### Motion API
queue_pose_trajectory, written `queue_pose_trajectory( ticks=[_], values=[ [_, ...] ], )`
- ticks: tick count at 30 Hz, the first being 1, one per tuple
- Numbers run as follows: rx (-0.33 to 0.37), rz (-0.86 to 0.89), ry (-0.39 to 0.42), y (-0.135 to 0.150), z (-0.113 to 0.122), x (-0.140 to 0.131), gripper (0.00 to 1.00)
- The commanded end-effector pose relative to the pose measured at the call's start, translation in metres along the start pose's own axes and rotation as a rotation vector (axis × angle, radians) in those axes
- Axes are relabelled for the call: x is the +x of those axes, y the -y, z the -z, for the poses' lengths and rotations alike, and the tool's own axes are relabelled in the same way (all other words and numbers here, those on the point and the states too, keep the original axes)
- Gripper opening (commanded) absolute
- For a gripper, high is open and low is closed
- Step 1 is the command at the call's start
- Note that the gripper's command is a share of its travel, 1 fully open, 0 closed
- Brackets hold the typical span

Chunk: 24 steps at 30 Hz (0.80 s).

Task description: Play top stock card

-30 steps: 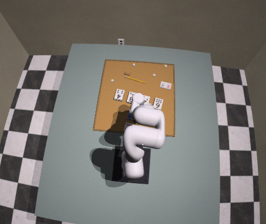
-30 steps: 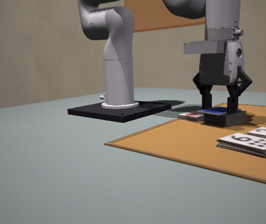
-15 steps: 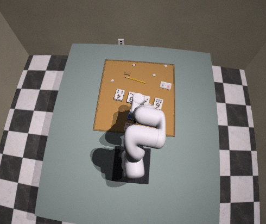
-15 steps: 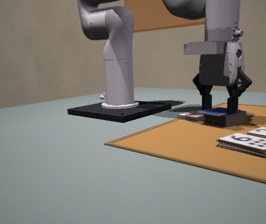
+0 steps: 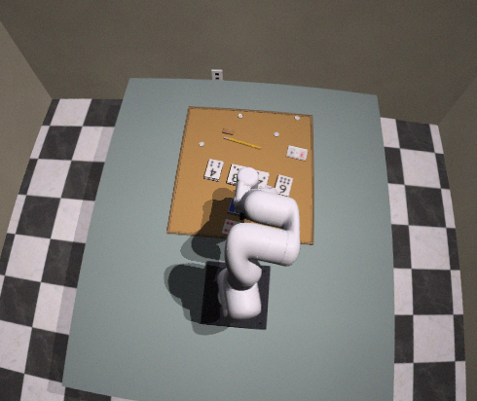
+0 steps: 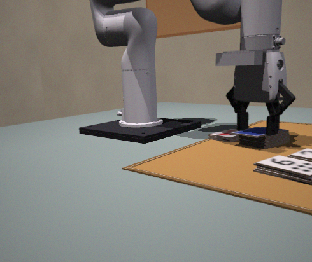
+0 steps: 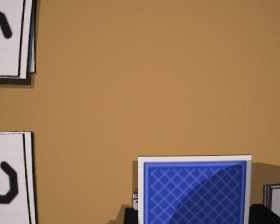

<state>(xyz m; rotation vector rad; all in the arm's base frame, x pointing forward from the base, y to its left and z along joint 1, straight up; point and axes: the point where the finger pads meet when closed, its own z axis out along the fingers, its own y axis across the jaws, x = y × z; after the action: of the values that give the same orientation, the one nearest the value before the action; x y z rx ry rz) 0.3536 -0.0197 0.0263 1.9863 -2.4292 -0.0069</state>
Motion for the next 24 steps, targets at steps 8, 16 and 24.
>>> queue_pose_trajectory(
  ticks=[8, 16, 24],
  values=[
    [0.003, 0.000, 0.000, 0.0013, 0.0007, -0.0001, 0.74],
    [0.003, 0.000, 0.000, 0.0013, 0.0007, -0.0001, 0.87],
    [0.003, 0.000, 0.000, 0.0013, 0.0007, -0.0001, 0.87]
  ],
)
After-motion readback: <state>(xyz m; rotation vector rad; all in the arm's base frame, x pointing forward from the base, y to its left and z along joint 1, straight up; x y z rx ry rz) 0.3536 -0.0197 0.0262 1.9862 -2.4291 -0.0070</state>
